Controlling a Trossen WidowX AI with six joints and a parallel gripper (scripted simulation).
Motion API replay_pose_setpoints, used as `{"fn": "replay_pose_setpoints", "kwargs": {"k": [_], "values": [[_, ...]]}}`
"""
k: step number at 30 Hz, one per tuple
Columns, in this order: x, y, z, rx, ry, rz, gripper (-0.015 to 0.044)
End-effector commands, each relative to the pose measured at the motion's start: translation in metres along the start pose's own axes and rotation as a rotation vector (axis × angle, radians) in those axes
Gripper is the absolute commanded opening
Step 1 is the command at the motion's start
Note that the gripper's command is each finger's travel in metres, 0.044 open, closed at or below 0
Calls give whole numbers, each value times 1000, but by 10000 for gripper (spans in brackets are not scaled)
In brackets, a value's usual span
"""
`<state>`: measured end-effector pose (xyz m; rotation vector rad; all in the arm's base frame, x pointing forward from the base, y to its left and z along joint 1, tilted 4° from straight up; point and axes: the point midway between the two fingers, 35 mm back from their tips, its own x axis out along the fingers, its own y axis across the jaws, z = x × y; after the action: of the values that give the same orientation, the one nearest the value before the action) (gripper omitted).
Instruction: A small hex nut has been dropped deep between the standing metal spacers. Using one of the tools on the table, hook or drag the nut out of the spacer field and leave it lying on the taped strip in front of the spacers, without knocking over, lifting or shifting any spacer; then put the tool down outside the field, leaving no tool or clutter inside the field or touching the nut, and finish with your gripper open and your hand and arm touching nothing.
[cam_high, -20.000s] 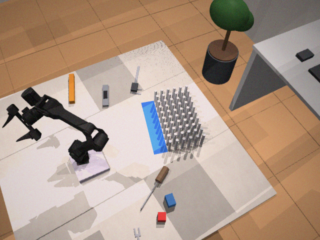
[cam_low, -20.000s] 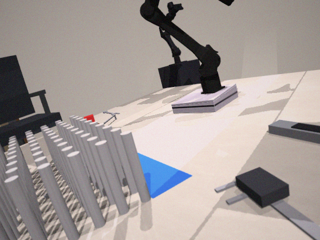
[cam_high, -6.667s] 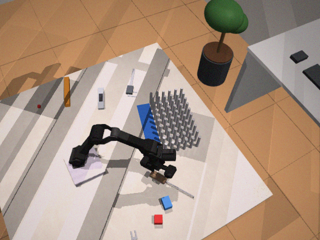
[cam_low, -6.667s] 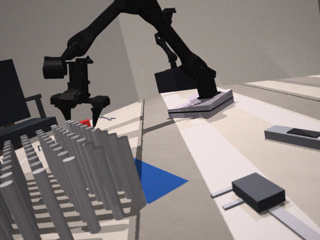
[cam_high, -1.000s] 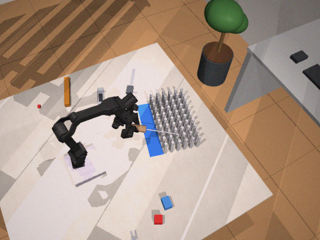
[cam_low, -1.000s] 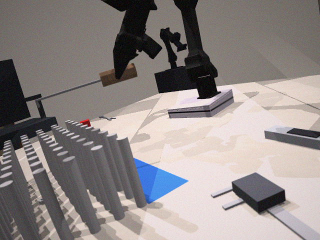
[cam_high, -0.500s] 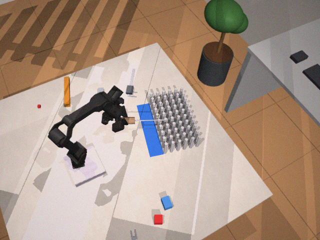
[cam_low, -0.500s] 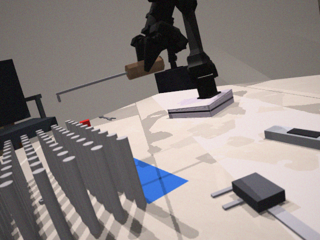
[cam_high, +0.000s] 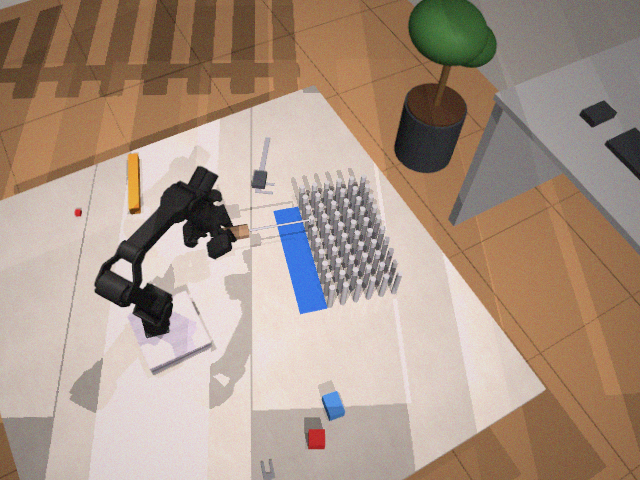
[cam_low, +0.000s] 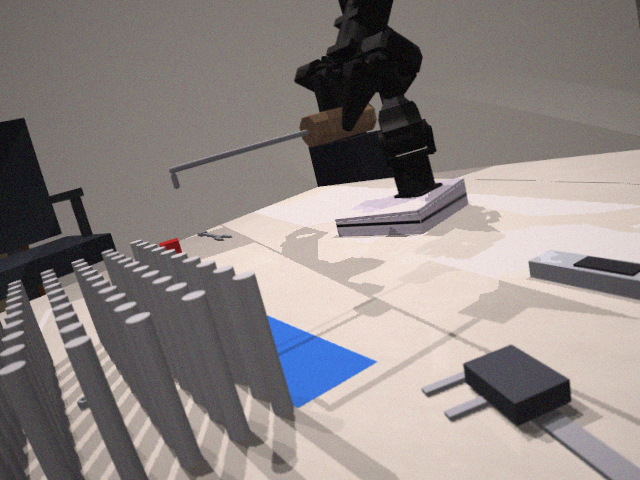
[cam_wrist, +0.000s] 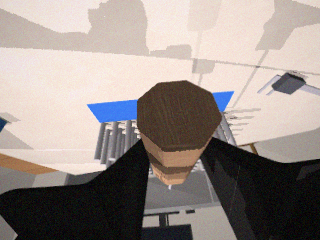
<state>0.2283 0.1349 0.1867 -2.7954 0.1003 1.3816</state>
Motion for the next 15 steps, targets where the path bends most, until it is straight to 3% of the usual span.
{"fn": "replay_pose_setpoints", "kwargs": {"k": [1, 15], "values": [[-1, 0, 1, 4, 15, -5, 0], [62, -12, 30, 4, 17, -5, 0]]}}
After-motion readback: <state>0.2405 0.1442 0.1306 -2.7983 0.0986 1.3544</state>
